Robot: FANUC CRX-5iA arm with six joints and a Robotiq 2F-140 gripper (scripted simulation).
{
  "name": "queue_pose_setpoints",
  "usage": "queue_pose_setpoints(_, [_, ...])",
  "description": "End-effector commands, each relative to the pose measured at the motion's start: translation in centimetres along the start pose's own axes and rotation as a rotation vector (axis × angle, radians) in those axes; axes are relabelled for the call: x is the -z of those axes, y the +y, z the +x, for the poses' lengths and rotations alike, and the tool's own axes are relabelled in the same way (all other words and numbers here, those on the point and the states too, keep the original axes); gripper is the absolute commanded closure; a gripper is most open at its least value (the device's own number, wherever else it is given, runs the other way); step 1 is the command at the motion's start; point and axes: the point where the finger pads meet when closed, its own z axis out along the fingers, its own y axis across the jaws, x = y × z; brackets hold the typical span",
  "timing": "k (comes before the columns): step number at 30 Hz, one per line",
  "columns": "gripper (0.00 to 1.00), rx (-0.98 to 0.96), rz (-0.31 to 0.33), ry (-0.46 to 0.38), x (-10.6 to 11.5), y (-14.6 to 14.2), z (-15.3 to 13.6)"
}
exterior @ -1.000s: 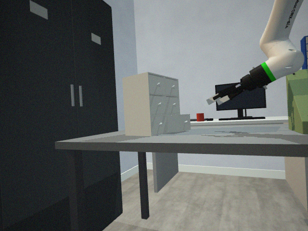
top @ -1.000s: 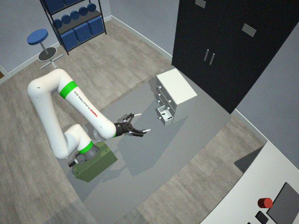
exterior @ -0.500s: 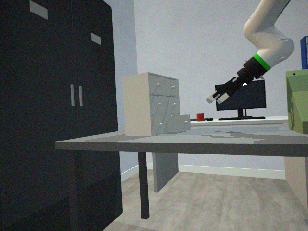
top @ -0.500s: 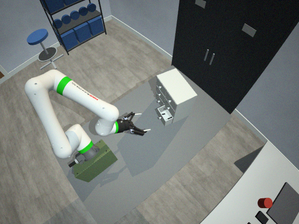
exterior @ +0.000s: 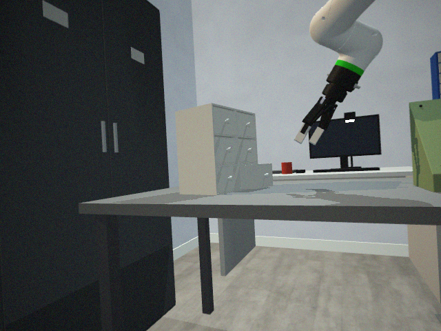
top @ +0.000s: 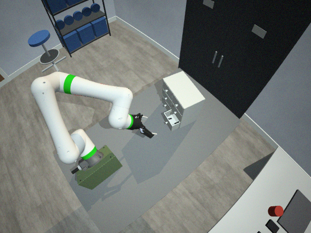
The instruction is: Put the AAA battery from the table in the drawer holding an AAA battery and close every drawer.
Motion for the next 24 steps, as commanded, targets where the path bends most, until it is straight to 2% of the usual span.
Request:
queue_pose_setpoints(1, [0.00,-0.003,-0.002,-0.183,0.5,0.0,0.1])
queue_pose_setpoints(6, [0.00,-0.003,-0.002,-0.359,1.0,0.0,0.5])
queue_pose_setpoints(12, [0.00,-0.003,-0.002,-0.504,1.4,0.0,0.7])
queue_pose_setpoints(24, [0.00,-0.003,-0.002,-0.603,1.6,0.0,0.9])
